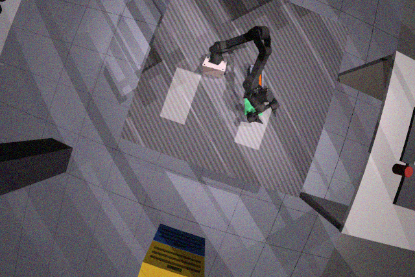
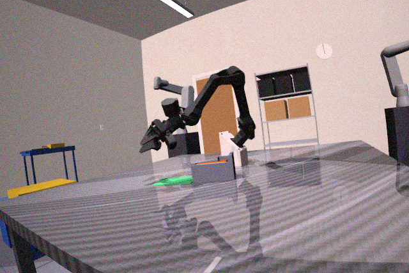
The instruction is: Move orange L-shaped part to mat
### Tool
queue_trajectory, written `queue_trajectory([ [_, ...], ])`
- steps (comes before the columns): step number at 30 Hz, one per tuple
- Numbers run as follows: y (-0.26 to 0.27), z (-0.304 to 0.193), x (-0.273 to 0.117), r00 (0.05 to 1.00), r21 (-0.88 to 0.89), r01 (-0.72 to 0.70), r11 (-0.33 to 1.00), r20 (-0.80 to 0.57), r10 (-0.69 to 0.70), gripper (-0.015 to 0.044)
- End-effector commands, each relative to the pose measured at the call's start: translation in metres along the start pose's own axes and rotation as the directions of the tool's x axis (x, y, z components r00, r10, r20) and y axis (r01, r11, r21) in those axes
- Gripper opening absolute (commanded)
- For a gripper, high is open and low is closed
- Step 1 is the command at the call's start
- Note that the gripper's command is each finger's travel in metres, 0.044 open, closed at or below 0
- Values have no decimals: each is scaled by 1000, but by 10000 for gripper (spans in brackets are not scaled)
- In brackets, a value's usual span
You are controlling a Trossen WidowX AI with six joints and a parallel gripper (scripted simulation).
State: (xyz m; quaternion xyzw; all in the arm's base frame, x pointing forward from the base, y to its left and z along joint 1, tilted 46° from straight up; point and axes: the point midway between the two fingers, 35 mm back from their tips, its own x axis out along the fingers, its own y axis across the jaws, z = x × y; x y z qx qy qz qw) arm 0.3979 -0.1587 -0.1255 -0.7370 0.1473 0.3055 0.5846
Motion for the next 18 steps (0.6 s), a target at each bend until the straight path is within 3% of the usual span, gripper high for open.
queue_trajectory([
  [1, -1, 1, 0, 1000, 14, -5, 1000, 6, 5, 374],
  [5, -9, 14, -3, 993, 186, -80, 979, 96, 63, 269],
  [8, -23, 34, -12, 966, 398, -219, 891, 219, 139, 190],
  [13, -53, 73, -48, 868, 655, -490, 575, 426, 254, 180],
  [18, -67, 91, -69, 813, 707, -582, 402, 504, 292, 180],
])
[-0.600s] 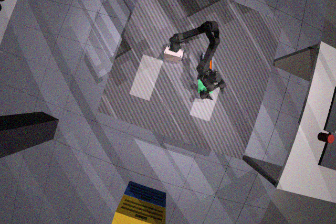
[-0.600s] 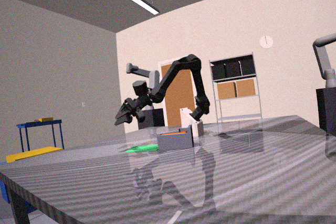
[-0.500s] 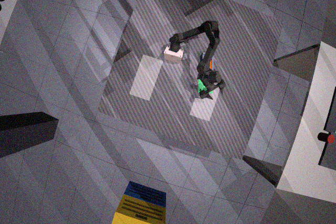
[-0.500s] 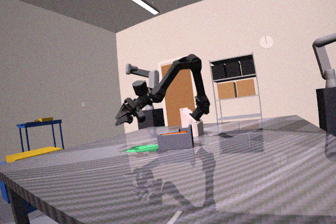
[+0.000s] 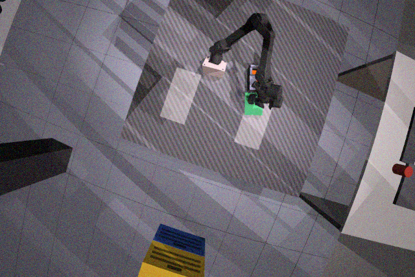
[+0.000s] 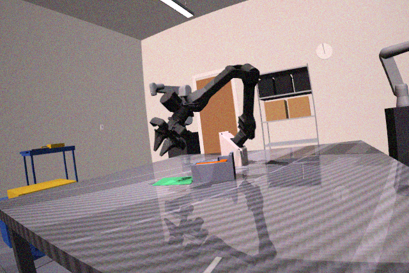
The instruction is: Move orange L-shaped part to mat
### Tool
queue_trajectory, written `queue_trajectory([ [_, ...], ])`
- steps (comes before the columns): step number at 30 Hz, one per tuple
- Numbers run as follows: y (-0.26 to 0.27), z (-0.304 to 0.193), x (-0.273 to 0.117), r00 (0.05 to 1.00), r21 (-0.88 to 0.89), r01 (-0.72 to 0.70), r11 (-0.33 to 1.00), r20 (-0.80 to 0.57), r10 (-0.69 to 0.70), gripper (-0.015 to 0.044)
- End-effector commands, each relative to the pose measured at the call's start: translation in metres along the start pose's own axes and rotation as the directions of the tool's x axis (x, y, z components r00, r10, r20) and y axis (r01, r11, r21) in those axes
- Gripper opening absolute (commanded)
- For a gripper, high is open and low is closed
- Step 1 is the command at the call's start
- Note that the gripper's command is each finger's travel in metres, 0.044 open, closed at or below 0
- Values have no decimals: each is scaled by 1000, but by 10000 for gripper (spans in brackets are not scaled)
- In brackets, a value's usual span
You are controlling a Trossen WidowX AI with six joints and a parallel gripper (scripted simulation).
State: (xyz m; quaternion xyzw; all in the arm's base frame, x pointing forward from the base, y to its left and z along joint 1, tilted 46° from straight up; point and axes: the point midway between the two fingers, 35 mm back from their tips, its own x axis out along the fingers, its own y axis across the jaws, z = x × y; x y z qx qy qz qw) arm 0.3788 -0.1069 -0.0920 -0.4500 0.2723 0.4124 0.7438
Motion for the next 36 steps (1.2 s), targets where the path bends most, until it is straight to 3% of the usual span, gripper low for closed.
queue_trajectory([
  [1, 8, 64, -37, 966, 409, -258, 875, 121, 228, 180],
  [11, 21, 115, -80, 898, 660, -422, 622, 208, 388, 180],
  [23, 42, 186, -153, 761, 861, -482, 161, 320, 565, 180],
  [36, 46, 190, -149, 757, 865, -479, 148, 322, 569, 180],
])
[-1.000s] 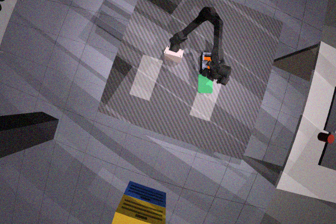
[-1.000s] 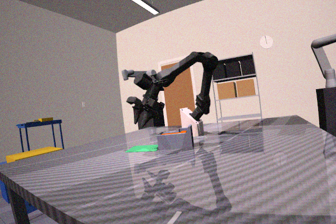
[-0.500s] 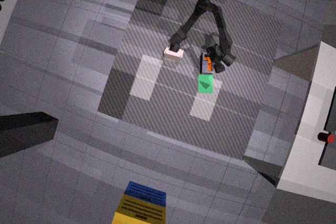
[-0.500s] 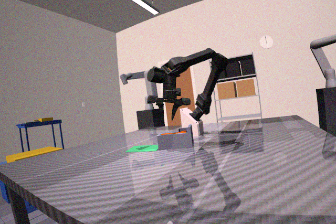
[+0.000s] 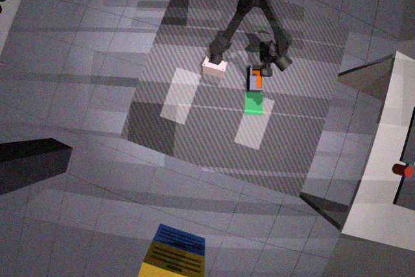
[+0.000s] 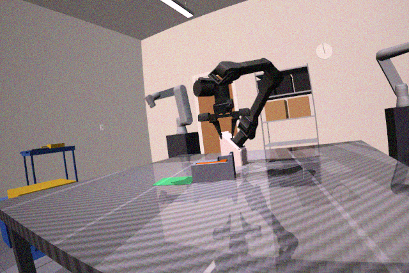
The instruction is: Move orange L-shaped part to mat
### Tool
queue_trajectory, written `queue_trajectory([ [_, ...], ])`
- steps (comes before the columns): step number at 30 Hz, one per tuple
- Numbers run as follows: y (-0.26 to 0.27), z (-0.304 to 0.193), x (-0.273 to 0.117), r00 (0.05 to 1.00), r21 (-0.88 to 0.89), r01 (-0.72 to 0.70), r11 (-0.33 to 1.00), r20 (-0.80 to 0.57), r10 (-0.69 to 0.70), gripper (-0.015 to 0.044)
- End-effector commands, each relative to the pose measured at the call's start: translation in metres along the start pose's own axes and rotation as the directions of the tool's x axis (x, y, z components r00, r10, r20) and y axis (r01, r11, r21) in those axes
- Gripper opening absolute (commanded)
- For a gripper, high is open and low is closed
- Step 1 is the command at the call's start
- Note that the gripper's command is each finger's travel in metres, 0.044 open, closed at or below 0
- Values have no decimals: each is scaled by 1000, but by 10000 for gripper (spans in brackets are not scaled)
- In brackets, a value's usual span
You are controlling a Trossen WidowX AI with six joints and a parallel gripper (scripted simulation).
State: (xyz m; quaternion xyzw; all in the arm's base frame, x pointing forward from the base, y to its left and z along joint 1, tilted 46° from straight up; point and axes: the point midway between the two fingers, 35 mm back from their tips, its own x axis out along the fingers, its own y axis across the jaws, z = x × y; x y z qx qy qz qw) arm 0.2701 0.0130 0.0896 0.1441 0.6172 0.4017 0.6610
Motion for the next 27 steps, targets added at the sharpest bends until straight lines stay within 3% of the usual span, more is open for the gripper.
queue_trajectory([
  [1, 3, 2, 13, 1000, 10, -6, 1000, -3, 6, 180],
  [7, 5, 0, 70, 1000, 9, -9, 1000, -2, 9, 180],
  [27, 5, 1, 83, 1000, 9, -9, 1000, -2, 9, 180],
])
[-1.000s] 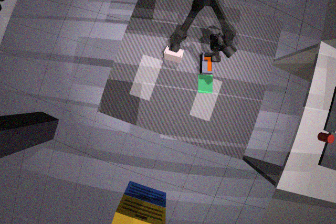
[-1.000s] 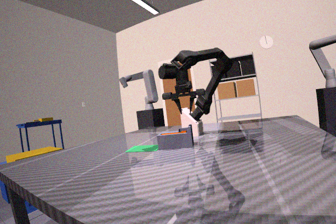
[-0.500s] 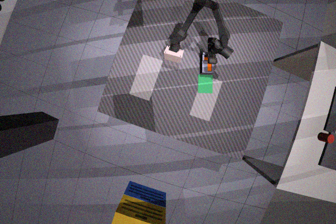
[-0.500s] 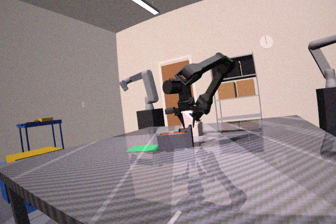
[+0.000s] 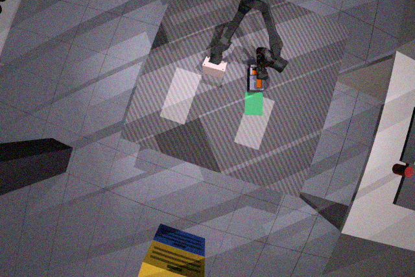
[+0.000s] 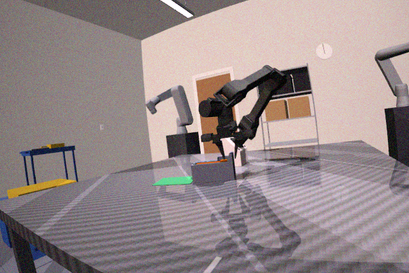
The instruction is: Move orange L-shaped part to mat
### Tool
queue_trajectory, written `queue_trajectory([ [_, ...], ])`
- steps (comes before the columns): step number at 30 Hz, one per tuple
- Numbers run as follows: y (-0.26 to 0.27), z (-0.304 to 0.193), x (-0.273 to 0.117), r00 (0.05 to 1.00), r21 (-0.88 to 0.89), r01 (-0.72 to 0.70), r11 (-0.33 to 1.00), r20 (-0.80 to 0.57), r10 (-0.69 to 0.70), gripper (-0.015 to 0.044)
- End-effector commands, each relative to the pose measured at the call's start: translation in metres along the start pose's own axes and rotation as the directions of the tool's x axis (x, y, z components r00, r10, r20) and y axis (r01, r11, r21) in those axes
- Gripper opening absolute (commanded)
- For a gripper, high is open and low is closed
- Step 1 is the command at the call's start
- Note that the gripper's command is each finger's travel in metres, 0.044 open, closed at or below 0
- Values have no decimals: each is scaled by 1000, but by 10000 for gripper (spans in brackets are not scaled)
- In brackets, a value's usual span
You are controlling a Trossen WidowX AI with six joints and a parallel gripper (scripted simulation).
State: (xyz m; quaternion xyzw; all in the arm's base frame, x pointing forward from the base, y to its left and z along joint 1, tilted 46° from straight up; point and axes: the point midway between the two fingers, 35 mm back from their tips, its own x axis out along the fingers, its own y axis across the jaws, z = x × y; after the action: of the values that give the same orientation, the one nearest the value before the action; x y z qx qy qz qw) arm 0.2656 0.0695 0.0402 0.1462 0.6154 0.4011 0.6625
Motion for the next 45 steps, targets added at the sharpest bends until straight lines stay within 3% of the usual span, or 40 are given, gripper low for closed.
queue_trajectory([
  [1, 1, -3, 9, 1000, 8, -8, 1000, -8, 8, 180],
  [16, 2, -4, 33, 1000, 8, -10, 1000, -8, 10, 180],
  [45, 9, -2, 24, 1000, 5, -10, 1000, -5, 10, 180],
])
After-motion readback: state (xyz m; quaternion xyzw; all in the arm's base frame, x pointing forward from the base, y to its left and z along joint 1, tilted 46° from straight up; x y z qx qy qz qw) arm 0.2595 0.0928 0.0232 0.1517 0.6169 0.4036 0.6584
